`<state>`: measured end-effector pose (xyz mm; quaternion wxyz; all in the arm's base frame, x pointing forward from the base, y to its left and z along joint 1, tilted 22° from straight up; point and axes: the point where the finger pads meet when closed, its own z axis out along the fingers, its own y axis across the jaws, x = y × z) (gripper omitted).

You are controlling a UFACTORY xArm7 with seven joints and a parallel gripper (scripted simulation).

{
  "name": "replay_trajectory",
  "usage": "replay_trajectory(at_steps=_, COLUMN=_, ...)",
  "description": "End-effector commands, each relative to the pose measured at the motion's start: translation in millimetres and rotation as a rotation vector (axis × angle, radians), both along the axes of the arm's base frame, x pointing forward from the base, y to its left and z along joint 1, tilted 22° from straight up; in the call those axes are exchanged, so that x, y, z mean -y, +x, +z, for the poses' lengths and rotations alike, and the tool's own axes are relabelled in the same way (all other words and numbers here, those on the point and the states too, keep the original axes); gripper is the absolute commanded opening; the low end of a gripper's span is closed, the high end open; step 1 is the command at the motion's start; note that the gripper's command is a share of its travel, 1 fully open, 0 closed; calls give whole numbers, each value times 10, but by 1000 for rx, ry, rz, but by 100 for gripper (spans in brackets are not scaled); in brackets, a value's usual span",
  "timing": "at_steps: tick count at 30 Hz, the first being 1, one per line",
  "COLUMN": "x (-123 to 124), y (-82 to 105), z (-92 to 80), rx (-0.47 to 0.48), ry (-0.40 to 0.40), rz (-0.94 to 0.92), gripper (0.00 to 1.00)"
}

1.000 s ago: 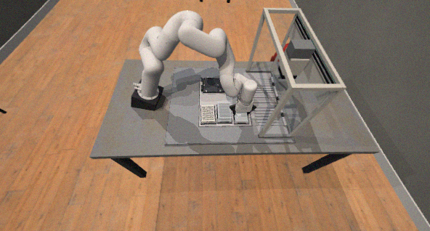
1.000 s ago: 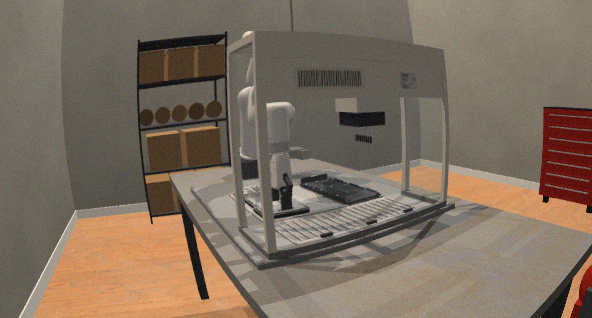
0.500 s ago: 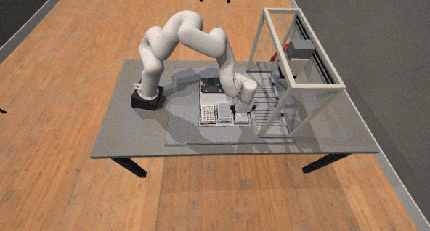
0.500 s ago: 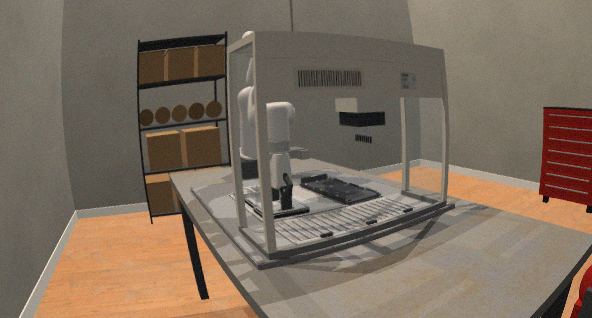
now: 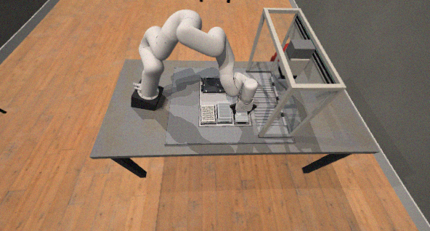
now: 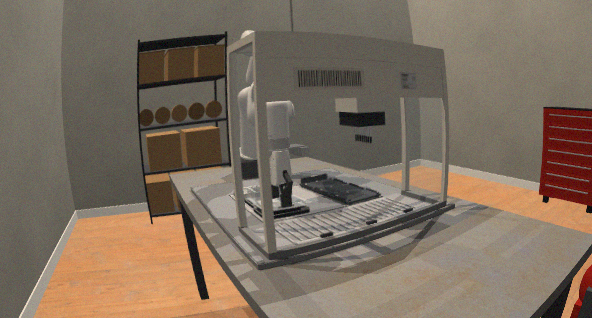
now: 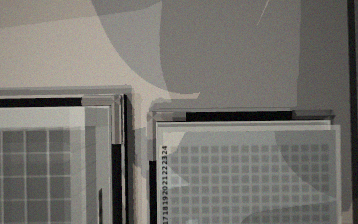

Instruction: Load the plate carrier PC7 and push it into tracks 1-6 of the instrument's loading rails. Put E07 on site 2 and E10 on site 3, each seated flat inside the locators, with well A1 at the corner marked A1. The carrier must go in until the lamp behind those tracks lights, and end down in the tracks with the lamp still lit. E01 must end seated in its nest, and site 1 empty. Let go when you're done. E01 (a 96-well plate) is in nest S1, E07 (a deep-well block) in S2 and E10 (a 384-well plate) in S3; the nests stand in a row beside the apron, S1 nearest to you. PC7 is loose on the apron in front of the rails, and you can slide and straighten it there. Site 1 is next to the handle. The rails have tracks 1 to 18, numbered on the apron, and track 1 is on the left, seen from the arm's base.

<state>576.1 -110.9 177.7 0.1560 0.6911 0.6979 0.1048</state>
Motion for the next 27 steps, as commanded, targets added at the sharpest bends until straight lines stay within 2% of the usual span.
replay_trajectory(at_steps=1, x=1, y=-1, z=45, rx=4, ry=0, rz=0, gripper=0)
replay_trajectory(at_steps=27, x=-8, y=-44, z=156, rx=4, ry=0, rz=0, gripper=0)
